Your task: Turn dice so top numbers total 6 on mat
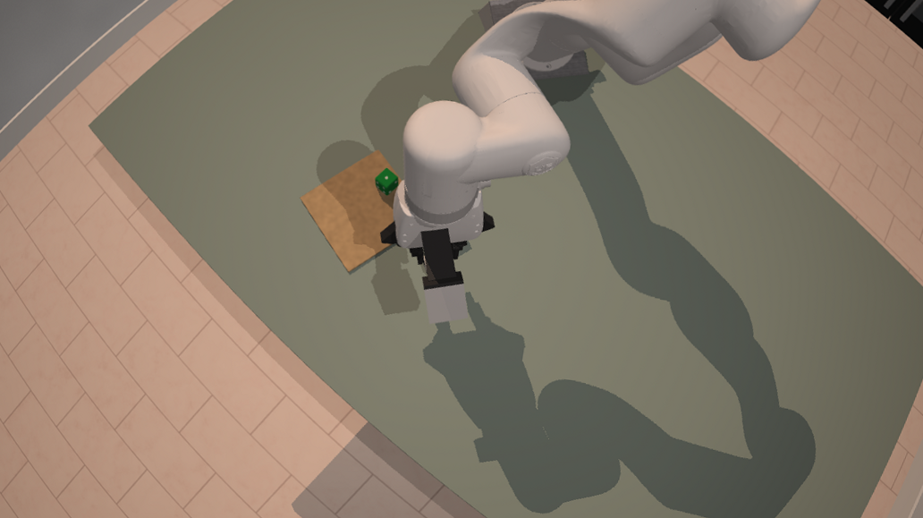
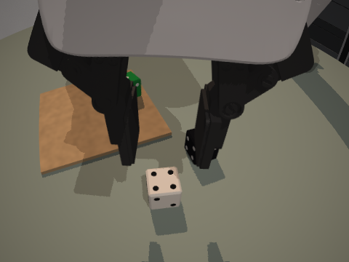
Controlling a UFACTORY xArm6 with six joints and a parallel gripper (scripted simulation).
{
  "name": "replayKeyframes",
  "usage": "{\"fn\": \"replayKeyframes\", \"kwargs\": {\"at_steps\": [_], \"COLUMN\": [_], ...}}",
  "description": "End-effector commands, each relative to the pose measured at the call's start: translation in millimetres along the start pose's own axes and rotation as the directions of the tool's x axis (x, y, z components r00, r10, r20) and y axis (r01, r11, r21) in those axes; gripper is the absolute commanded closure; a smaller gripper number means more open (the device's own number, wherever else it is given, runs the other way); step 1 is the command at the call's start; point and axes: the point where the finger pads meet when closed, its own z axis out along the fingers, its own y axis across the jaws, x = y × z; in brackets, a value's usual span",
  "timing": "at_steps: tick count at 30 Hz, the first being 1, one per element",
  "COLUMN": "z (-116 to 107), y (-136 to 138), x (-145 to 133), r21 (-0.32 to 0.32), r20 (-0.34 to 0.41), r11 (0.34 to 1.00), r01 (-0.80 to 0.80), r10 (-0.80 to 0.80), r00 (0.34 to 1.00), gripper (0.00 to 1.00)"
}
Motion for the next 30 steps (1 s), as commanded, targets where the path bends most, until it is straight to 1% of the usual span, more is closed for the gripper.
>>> {"fn": "replayKeyframes", "kwargs": {"at_steps": [1,17,30], "z": [6.7,24.4,28.2], "y": [0.9,1.0,1.1], "x": [1.2,1.3,1.3], "r21": [-0.003,-0.003,-0.003], "r20": [-0.002,-0.002,-0.002], "r11": [1.0,1.0,1.0], "r01": [0.001,0.001,0.001], "r10": [-0.001,-0.001,-0.001], "r00": [1.0,1.0,1.0], "gripper": [0.58,0.58,0.58]}}
